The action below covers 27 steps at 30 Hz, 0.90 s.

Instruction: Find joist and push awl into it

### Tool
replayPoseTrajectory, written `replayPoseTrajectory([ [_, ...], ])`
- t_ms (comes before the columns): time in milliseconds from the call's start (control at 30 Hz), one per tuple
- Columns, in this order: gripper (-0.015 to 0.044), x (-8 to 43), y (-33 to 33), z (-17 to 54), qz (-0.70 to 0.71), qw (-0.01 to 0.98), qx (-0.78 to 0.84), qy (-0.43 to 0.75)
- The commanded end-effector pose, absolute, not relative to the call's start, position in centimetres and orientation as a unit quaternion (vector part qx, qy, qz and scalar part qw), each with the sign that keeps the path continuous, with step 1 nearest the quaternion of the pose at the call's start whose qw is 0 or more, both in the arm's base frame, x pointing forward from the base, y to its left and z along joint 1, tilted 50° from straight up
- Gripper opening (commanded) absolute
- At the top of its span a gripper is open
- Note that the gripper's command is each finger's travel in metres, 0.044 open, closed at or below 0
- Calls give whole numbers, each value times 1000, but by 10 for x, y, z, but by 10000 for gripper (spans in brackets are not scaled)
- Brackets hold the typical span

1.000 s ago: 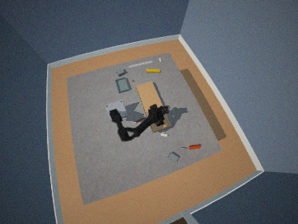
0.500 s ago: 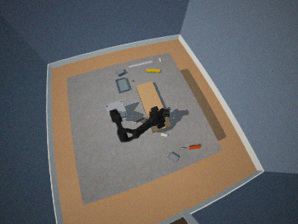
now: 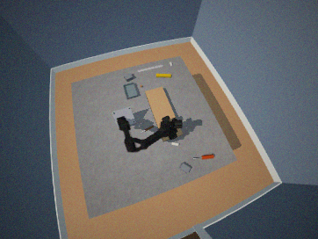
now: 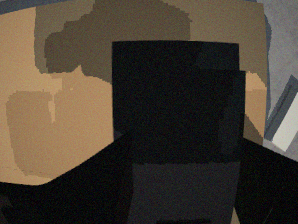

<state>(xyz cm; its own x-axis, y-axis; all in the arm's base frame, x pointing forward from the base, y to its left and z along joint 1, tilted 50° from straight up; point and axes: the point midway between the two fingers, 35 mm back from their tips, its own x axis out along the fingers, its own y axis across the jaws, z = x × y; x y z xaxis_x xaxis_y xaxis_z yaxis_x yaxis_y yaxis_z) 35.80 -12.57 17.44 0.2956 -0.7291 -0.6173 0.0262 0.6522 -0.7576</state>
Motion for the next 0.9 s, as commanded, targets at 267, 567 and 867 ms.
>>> replayPoseTrajectory([
  [267,0,358,-127,176,-258,735,-328,535],
  [567,0,361,-108,192,-257,735,-325,537],
  [867,0,360,-76,221,-259,734,-325,537],
])
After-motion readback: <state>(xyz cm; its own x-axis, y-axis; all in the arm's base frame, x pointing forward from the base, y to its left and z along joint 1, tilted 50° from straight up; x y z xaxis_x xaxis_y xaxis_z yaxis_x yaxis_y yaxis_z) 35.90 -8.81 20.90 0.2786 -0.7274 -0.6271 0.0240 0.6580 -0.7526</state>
